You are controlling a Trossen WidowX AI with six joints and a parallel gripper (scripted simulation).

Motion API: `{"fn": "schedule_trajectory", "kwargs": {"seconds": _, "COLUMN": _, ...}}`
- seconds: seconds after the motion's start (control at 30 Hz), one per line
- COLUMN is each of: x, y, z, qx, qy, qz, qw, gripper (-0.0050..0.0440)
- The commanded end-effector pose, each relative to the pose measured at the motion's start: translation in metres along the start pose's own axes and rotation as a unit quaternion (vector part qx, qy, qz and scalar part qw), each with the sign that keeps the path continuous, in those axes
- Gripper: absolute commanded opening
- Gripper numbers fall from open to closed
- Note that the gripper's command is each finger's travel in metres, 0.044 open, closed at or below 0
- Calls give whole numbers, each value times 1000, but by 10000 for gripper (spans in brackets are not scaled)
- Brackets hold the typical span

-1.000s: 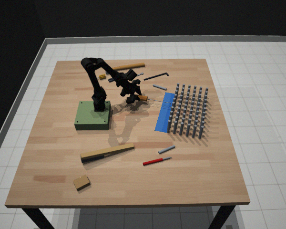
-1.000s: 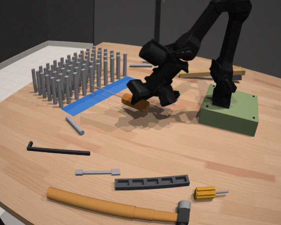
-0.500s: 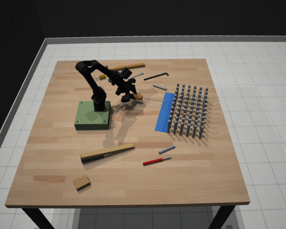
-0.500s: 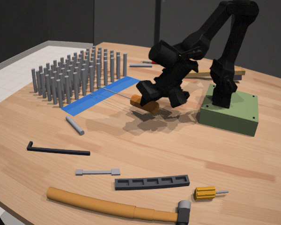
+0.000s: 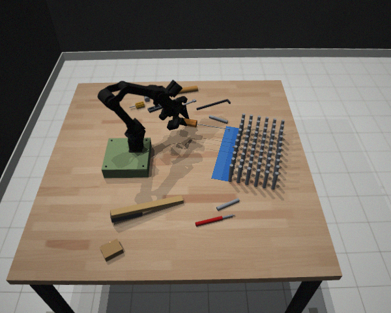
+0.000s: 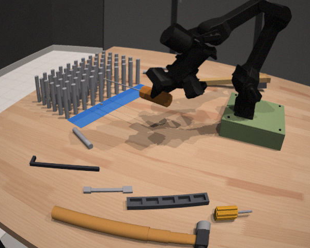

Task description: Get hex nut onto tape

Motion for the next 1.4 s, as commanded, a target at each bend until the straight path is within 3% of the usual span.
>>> {"fn": "schedule_trajectory", "kwargs": {"seconds": 0.0, "x": -25, "y": -9, "z": -23, "qx": 15, "qy": 19, "qz": -12, "qw": 1000, "gripper": -50}}
{"fn": "schedule_trajectory", "kwargs": {"seconds": 0.3, "x": -66, "y": -9, "z": -42, "qx": 15, "qy": 19, "qz": -11, "qw": 1000, "gripper": -50}}
{"fn": "schedule_trajectory", "kwargs": {"seconds": 0.5, "x": -44, "y": -4, "z": -36, "qx": 24, "qy": 7, "qz": 10, "qw": 1000, "gripper": -50}}
{"fn": "schedule_trajectory", "kwargs": {"seconds": 0.9, "x": -38, "y": 20, "z": -90, "qx": 175, "qy": 22, "qz": 100, "qw": 979, "gripper": -50}}
{"fn": "schedule_trajectory", "kwargs": {"seconds": 0.97, "x": -38, "y": 20, "z": -90, "qx": 175, "qy": 22, "qz": 100, "qw": 979, "gripper": -50}}
{"fn": "schedule_trajectory", "kwargs": {"seconds": 1.37, "x": -29, "y": 61, "z": -138, "qx": 324, "qy": 44, "qz": 193, "qw": 925, "gripper": -50}}
Point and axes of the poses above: the point midway between the two fingers, 35 mm back from their tips, its own x axis out along the fingers, its own y axis across the jaws, z = x × y, the point moved 2 cm from there along -x, back along the fingers, and after that the axes turned 7 degrees about -x, right-handed, at the moved point
